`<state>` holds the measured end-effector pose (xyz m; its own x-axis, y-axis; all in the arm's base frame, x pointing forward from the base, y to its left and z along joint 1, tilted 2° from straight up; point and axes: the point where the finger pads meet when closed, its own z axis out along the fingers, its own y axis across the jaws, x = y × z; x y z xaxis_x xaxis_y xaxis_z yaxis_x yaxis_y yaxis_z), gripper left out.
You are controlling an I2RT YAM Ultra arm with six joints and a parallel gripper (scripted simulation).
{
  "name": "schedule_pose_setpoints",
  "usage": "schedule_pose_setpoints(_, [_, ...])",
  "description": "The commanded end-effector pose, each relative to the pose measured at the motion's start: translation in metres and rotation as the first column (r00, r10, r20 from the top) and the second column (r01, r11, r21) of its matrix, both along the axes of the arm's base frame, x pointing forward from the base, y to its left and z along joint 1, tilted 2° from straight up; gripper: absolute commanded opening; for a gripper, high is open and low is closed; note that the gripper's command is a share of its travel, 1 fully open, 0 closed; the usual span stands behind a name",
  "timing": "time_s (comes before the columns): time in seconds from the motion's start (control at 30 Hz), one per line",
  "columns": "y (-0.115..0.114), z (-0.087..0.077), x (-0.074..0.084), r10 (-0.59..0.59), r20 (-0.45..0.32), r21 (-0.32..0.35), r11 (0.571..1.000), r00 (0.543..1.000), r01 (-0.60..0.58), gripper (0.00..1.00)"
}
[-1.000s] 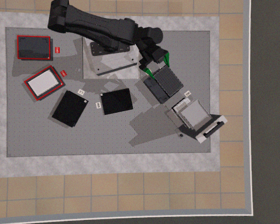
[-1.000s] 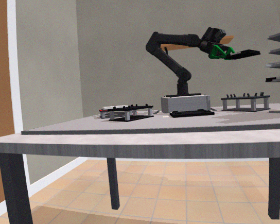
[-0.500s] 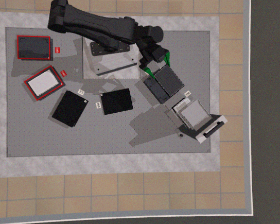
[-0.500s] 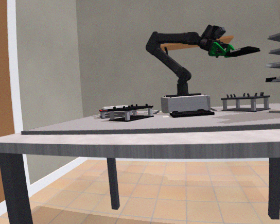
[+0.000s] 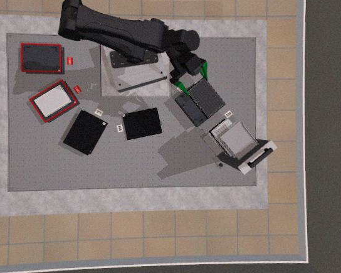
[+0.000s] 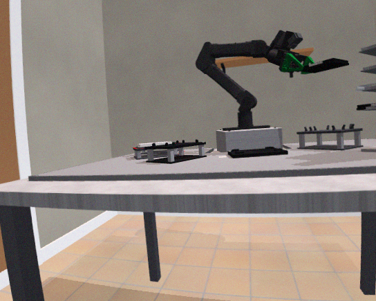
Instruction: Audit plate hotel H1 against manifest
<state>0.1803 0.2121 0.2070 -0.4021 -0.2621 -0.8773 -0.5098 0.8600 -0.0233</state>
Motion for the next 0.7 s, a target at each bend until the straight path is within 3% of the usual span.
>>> schedule_pose_setpoints(0.0, [0.001,0.013,0.002,-0.01,0.014,0.024,1.0,1.0,0.01,0.86])
schedule_pose_setpoints(0.67, [0.001,0.03,0.001,-0.01,0.014,0.024,1.0,1.0,0.01,0.86])
